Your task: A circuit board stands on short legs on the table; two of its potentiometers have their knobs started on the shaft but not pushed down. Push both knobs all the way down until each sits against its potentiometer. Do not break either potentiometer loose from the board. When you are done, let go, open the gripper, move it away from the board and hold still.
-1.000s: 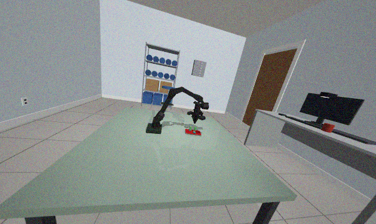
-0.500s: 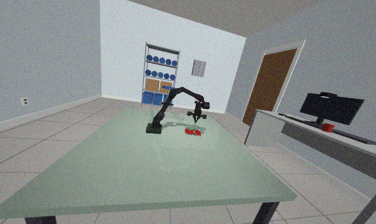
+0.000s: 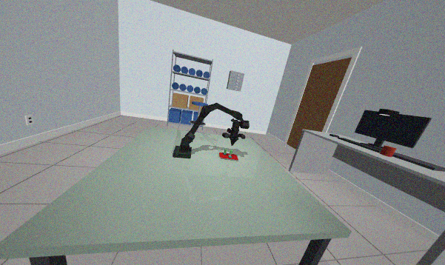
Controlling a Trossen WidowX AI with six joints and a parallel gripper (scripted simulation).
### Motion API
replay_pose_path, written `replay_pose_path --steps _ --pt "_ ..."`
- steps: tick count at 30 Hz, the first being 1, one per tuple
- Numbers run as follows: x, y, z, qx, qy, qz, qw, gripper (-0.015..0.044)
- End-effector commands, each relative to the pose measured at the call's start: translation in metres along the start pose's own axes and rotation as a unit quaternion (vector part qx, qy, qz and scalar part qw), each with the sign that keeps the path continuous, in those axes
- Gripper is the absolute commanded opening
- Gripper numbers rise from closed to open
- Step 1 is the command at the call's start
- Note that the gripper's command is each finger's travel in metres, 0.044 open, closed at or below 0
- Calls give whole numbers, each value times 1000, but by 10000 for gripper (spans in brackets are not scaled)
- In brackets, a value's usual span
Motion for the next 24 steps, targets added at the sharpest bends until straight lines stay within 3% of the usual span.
replay_pose_path --steps 1,12,24 --pt "-2 -3 -1 -2 57 6 998 0" --pt "-5 1 -5 -5 233 8 972 0" --pt "-4 -19 -5 -5 236 8 972 0"
Point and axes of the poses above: the point midway between the two fingers, 35 mm back from their tips, its own y axis back along the fingers, its own x axis across the jaws, z = x × y, the point moved 9 cm from there along y, back along the fingers, and after that the axes turned 2 degrees about y, right-handed, at the moved point
